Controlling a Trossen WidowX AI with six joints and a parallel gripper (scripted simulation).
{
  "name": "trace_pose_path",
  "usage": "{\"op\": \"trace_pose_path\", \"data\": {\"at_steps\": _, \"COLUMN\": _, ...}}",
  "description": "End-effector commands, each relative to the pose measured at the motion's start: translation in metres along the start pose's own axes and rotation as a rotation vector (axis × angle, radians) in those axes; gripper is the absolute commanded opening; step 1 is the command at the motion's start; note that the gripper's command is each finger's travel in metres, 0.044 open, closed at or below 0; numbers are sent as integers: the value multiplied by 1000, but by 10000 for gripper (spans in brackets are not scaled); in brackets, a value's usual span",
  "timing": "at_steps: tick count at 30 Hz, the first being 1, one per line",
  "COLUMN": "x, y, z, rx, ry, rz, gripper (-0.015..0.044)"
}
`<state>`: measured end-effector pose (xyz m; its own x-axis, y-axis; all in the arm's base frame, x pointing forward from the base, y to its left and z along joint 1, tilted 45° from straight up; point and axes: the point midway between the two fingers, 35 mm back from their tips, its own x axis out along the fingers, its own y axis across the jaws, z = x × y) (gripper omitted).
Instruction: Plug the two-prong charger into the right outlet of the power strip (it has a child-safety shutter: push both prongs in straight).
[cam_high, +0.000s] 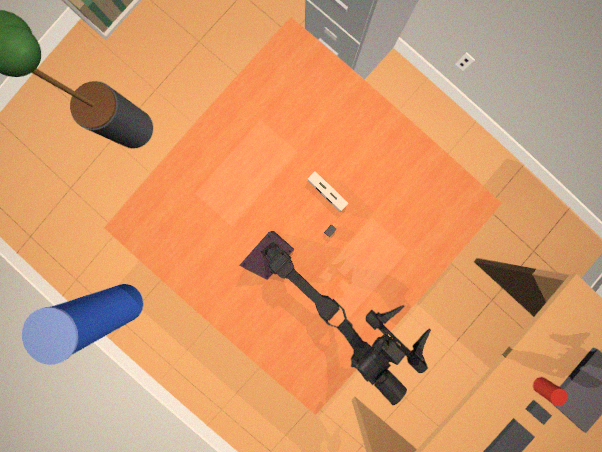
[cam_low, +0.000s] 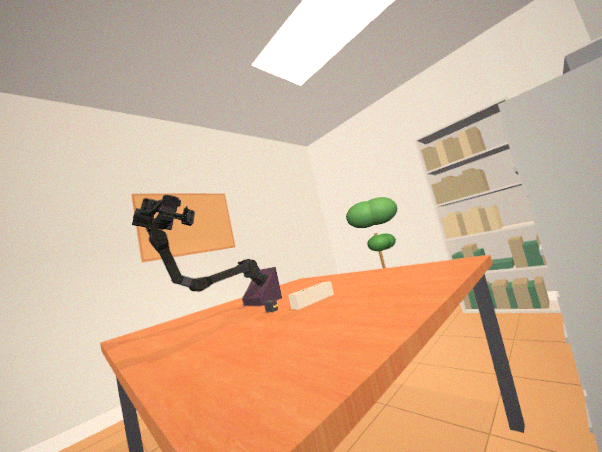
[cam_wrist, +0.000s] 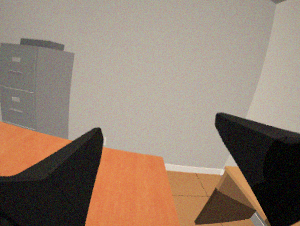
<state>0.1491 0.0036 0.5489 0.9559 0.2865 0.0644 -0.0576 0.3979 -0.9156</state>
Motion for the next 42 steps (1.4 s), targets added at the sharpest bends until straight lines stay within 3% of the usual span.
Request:
{"op": "trace_pose_path", "data": {"at_steps": 1, "x": 0, "y": 0, "z": 0, "rx": -1, "ry": 0, "rz": 0, "gripper": 426}}
{"op": "trace_pose_path", "data": {"at_steps": 23, "x": 23, "y": 61, "z": 49, "rx": -91, "ry": 118, "rz": 8, "gripper": 440}}
{"op": "trace_pose_path", "data": {"at_steps": 42, "x": 63, "y": 115, "z": 53, "rx": -101, "ry": 270, "rz": 48, "gripper": 440}}
